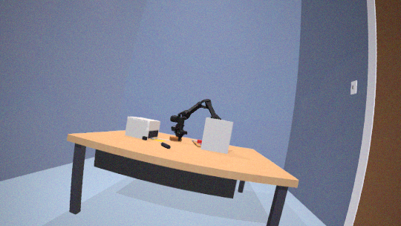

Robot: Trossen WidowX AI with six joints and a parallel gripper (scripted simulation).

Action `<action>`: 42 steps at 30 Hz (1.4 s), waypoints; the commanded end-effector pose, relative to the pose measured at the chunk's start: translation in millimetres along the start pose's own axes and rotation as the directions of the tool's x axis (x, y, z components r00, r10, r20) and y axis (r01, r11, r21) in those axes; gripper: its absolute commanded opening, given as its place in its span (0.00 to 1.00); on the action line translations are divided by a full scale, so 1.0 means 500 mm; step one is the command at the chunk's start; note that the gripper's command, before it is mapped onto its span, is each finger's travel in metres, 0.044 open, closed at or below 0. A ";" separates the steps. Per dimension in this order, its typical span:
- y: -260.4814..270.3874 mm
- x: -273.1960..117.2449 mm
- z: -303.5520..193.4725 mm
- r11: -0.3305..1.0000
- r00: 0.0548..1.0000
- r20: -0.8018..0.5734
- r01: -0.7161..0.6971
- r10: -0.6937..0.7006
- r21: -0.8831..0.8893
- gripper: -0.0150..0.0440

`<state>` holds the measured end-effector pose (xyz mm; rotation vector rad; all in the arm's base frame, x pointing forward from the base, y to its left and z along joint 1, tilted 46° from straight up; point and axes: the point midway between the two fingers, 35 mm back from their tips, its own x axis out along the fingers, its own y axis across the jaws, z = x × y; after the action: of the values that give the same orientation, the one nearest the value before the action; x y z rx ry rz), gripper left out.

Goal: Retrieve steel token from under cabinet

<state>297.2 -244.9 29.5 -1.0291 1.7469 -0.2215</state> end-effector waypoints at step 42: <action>-0.013 0.003 -0.140 1.000 1.000 0.001 -0.005 0.005 -0.003 0.25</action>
<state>247.4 -269.8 61.4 -1.0301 1.7487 -0.2210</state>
